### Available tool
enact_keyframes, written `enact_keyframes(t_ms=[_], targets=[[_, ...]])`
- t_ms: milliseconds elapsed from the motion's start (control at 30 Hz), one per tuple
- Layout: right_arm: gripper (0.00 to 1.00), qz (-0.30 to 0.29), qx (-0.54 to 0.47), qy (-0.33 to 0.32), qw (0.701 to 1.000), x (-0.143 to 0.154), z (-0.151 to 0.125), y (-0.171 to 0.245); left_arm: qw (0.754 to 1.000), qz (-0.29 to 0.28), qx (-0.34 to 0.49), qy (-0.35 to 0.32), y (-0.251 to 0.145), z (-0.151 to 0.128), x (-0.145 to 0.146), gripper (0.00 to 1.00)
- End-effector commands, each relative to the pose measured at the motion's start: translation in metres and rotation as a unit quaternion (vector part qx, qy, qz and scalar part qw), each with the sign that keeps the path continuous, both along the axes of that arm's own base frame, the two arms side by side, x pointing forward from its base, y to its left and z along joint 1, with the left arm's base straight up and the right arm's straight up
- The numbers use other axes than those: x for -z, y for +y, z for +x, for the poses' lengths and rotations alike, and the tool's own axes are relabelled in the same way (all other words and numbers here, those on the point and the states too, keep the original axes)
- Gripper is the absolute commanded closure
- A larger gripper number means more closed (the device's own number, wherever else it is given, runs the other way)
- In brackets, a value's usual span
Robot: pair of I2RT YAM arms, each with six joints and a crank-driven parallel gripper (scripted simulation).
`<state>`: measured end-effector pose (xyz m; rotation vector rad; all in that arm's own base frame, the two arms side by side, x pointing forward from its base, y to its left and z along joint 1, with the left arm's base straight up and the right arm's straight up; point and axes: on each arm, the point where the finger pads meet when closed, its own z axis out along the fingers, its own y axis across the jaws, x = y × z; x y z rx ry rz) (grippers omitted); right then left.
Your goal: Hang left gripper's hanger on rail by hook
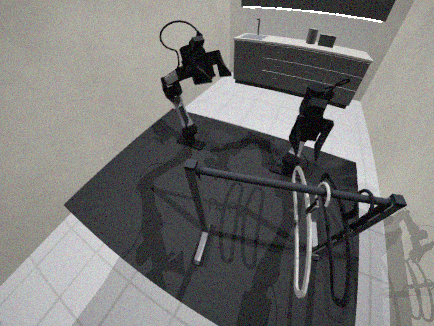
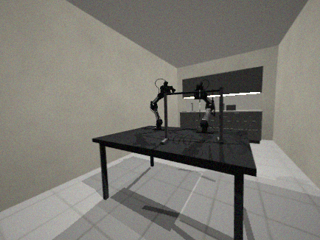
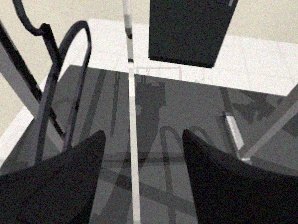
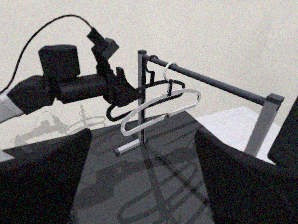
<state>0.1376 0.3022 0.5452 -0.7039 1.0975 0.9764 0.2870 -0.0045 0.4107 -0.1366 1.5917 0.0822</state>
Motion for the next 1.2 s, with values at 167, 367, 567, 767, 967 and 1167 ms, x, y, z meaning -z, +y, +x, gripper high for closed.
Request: enact_keyframes(t_ms=[167, 367, 567, 767, 967, 1167], targets=[[0.00, 0.004, -0.016, 0.003, 1.000, -0.0096, -0.0092, -0.0060, 0.998, 0.004, -0.035, 0.049, 0.0076, -0.0083, 0.0217, 0.31], [0.00, 0.004, -0.015, 0.003, 1.000, -0.0096, -0.0092, -0.0060, 0.998, 0.004, -0.035, 0.049, 0.0078, -0.0083, 0.0217, 0.31], [0.00, 0.004, -0.015, 0.003, 1.000, -0.0096, -0.0091, -0.0061, 0.998, 0.005, -0.035, 0.049, 0.0078, -0.0083, 0.0217, 0.31], [0.00, 0.004, -0.015, 0.003, 1.000, -0.0096, -0.0090, -0.0061, 0.998, 0.005, -0.035, 0.050, 0.0077, -0.0080, 0.0219, 0.31], [0.00, 0.004, -0.015, 0.003, 1.000, -0.0096, -0.0090, -0.0061, 0.998, 0.005, -0.035, 0.050, 0.0077, -0.0080, 0.0219, 0.31], [0.00, 0.004, -0.015, 0.003, 1.000, -0.0096, -0.0090, -0.0061, 0.998, 0.005, -0.035, 0.050, 0.0077, -0.0080, 0.0219, 0.31]])
